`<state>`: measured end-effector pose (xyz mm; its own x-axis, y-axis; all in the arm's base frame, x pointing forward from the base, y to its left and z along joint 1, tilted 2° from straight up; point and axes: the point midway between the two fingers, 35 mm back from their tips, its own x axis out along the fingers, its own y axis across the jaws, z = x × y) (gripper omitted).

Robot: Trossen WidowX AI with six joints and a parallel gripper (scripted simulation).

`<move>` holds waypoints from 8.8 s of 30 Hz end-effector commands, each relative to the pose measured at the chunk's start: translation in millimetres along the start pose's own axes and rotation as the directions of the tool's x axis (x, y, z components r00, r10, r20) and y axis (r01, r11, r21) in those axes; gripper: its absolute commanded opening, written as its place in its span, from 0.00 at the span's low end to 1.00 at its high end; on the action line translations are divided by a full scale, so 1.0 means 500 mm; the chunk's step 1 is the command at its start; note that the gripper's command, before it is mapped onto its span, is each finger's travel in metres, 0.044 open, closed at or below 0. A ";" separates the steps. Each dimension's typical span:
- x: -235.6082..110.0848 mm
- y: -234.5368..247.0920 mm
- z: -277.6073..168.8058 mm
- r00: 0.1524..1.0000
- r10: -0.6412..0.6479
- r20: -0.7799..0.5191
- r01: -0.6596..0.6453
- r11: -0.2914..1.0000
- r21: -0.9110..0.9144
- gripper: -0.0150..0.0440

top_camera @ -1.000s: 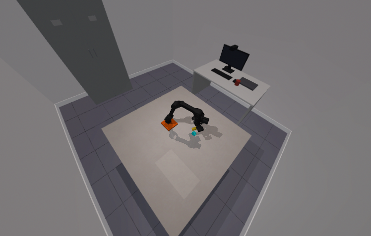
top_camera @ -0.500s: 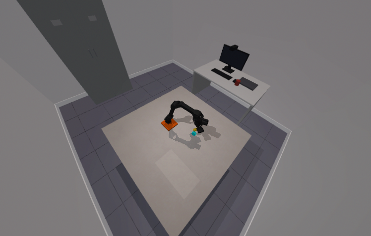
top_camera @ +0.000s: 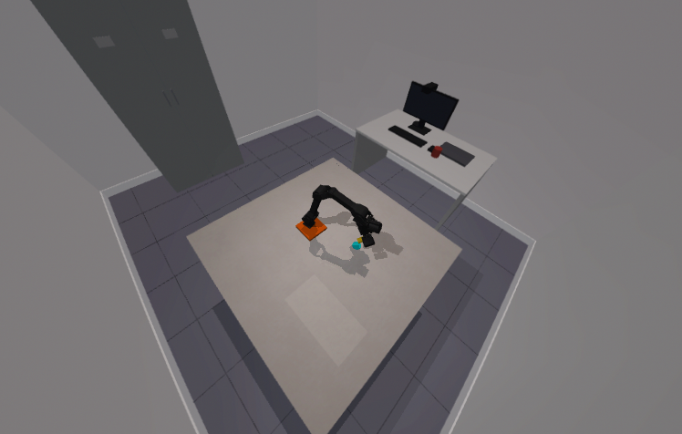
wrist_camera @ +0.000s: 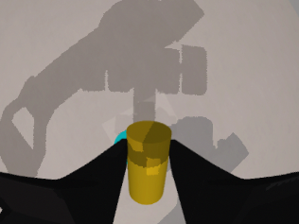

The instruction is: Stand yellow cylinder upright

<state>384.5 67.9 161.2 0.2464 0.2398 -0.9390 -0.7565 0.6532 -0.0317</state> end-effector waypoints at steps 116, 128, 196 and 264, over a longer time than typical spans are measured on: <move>0.014 -0.064 -0.004 0.712 -0.007 0.702 -0.081 0.992 0.092 0.43; 0.006 -0.059 -0.014 0.664 0.002 0.748 -0.083 0.994 0.072 0.43; -0.048 0.023 -0.100 0.418 0.118 0.901 -0.043 0.993 -0.110 0.43; 0.150 0.038 -0.187 0.398 0.134 0.908 -0.023 0.990 -0.136 0.43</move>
<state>333.6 30.6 59.8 0.5506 0.8320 -0.0686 -0.8348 0.5483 -0.0495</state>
